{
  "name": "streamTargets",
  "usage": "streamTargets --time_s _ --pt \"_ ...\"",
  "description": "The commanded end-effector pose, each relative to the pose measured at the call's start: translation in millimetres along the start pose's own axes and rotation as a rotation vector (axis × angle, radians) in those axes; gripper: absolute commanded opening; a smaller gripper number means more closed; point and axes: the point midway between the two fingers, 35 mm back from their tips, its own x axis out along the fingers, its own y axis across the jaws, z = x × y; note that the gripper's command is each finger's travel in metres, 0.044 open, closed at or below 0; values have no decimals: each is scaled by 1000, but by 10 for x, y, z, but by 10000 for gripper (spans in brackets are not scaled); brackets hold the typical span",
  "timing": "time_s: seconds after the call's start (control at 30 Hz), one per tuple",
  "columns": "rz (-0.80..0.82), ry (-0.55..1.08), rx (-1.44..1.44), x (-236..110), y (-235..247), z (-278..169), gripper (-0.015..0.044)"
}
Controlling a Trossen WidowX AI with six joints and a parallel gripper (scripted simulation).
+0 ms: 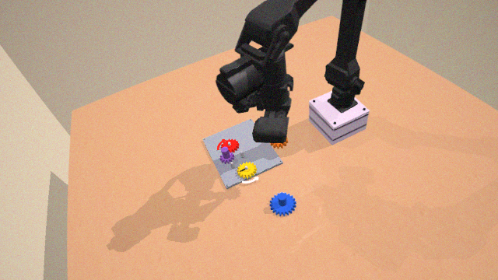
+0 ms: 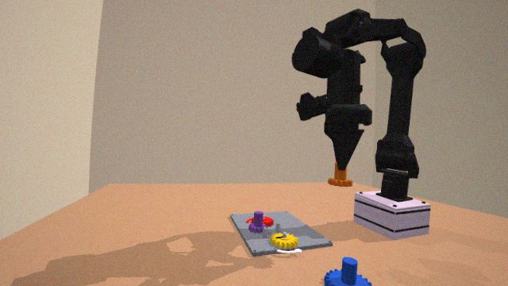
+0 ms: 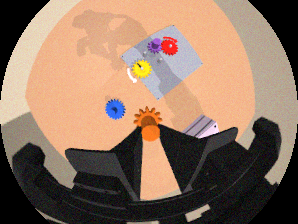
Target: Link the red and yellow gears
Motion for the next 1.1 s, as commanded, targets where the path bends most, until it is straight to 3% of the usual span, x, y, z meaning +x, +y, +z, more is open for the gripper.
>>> streamTargets --time_s 0.0,1.07 --pt "7 -6 -3 24 30 118 0" --pt "7 -13 -3 400 13 888 0"
